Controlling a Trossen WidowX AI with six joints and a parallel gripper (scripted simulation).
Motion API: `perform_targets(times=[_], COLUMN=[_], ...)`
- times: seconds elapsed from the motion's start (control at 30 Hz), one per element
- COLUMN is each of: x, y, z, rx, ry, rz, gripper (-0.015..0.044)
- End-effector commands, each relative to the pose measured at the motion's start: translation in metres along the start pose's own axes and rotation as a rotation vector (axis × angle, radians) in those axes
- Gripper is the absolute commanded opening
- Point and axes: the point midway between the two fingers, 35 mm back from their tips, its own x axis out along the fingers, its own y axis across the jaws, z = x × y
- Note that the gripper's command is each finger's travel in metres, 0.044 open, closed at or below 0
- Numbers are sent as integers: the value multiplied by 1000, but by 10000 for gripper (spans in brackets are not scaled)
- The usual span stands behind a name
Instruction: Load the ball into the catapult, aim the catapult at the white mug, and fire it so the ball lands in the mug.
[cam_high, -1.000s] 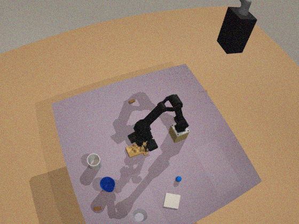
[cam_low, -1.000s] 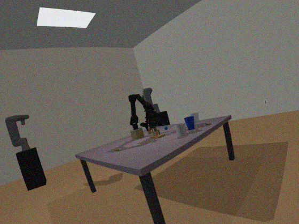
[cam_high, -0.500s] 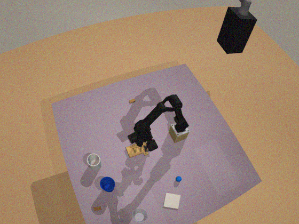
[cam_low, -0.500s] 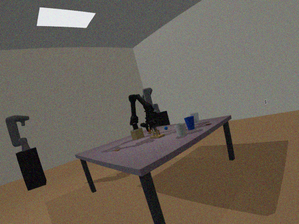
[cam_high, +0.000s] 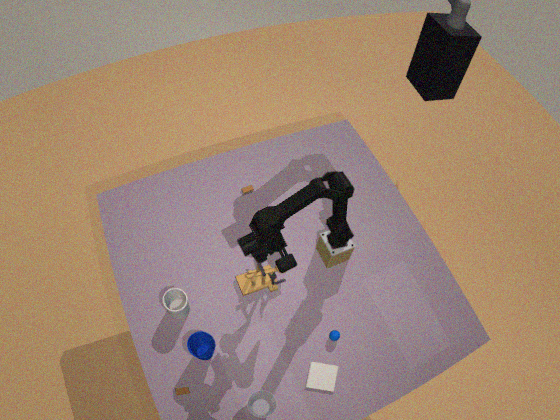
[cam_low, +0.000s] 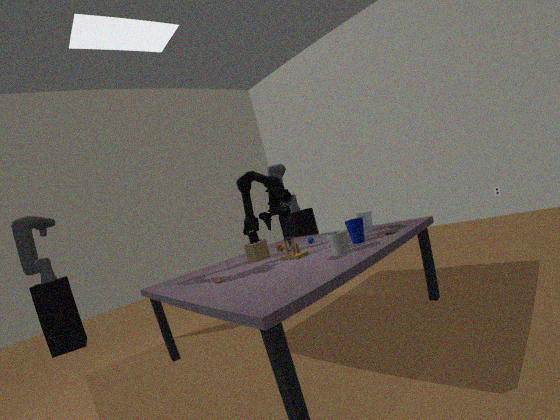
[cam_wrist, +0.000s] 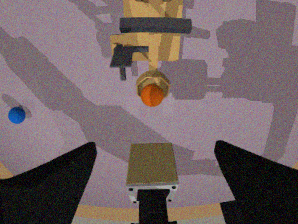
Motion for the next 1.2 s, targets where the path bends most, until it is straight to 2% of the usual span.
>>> perform_targets(times=[0.0, 0.53, 0.9, 0.97, 1.17], x=[-1, -88, -176, -187, -188], y=[0, -2, -1, -1, -1], z=[20, 153, 234, 242, 243], rx=[-1, -11, -17, -17, -17], ry=[-45, -569, -933, -975, -981], rz=[2, 16, 9, 8, 8], gripper=[440, 440, 440, 440, 440])
